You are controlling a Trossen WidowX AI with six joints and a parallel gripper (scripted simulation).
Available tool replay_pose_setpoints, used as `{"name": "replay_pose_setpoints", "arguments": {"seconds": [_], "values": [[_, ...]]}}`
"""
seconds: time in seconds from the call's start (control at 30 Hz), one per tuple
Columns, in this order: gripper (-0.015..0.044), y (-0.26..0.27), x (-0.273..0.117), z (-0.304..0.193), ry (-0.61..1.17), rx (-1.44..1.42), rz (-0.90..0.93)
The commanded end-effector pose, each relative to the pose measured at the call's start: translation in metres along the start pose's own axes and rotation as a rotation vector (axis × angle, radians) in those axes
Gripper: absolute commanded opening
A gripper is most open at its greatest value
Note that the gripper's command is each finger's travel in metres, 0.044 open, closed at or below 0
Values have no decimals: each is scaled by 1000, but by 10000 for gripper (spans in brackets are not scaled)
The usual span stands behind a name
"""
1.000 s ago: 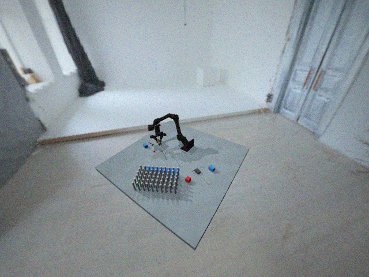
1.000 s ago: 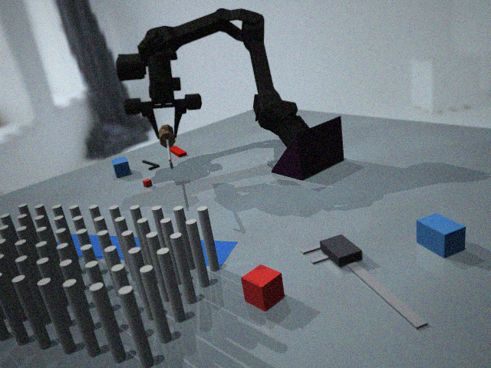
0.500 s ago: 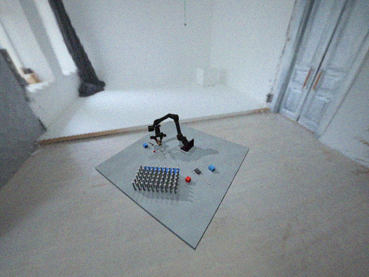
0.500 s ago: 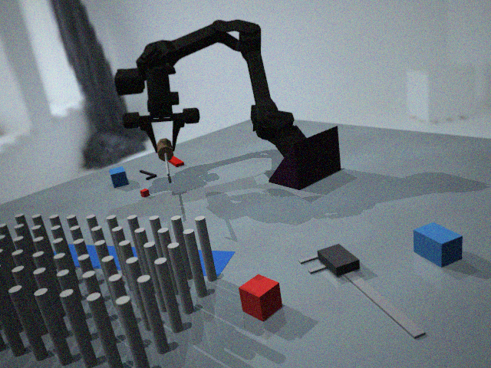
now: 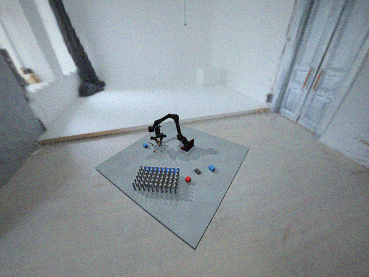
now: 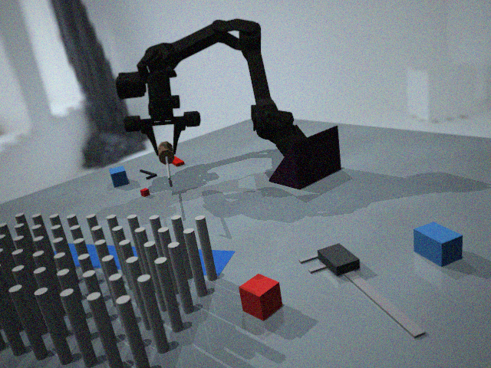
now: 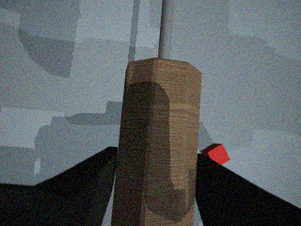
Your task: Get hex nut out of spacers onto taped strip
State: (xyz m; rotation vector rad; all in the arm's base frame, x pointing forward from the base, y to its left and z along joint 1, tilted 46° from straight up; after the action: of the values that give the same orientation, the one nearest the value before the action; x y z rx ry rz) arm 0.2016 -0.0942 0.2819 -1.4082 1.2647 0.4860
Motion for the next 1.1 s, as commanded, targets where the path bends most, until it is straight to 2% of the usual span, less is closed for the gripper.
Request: {"name": "replay_pose_setpoints", "arguments": {"seconds": [0.0,1.07], "values": [[0,1,3,0,-9,-3,-1],[0,4,22,-10,-7,-4,-5]]}}
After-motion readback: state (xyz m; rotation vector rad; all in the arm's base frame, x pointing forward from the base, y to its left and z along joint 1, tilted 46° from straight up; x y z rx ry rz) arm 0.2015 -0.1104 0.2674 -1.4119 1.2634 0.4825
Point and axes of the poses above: the point midway between the two fingers, 35 mm back from their tips, its own x axis out along the fingers, its own y axis across the jaws, z = x × y, the point moved 6 cm from there along -x, back along the fingers, and after that the axes turned 3 degrees about x, right-handed, at the moved point
